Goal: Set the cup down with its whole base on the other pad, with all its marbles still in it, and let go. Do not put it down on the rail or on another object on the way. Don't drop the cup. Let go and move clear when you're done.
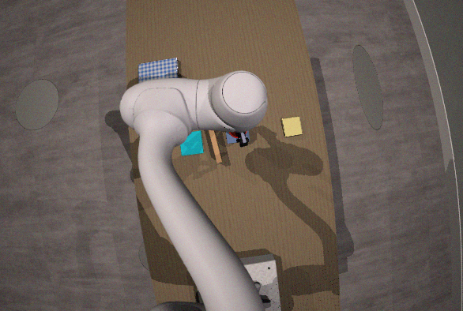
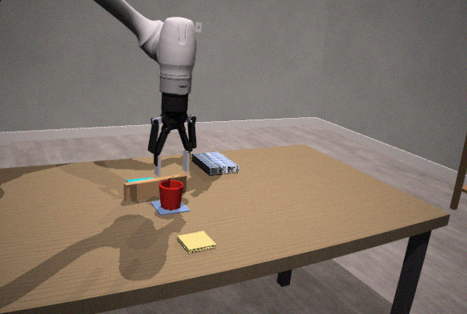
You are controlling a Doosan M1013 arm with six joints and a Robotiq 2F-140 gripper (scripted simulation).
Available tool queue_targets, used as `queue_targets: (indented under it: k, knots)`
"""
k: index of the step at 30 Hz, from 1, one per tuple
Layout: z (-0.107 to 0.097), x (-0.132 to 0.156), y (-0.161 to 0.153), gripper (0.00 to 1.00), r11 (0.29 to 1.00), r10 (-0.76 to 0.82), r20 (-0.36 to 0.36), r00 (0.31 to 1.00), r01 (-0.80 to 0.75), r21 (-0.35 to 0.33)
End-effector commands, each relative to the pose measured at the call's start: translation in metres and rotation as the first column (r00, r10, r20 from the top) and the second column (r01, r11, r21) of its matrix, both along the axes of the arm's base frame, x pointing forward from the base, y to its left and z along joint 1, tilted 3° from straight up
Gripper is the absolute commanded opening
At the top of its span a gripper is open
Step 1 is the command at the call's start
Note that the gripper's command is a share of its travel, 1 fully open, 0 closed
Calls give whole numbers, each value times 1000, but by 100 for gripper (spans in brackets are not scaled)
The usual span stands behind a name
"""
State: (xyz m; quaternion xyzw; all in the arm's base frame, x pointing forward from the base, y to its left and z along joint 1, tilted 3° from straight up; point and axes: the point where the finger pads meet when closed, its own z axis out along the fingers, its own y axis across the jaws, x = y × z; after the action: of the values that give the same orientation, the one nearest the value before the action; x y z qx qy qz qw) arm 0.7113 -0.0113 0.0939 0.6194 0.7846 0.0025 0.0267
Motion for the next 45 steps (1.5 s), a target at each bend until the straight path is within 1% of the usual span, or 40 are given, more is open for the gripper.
queue_targets:
  k: [1, 15, 23, 29, 36, 38, 45]
  knots:
    - [0, 0, 0, 59, 1000, 0, 0, 1000, 0, 0]
    - [0, 0, 0, 59, 1000, 0, 0, 1000, 0, 0]
    - [-6, 0, 0, 59, 1000, 0, 0, 1000, 0, 0]
    - [-20, 1, -1, 59, 1000, 0, 0, 1000, 0, 0]
    - [-44, 2, -1, 59, 1000, 0, 0, 1000, 0, 0]
    - [-44, 2, -1, 59, 1000, 0, 0, 1000, 0, 0]
    - [-69, 3, -2, 59, 1000, 0, 0, 1000, 0, 0]
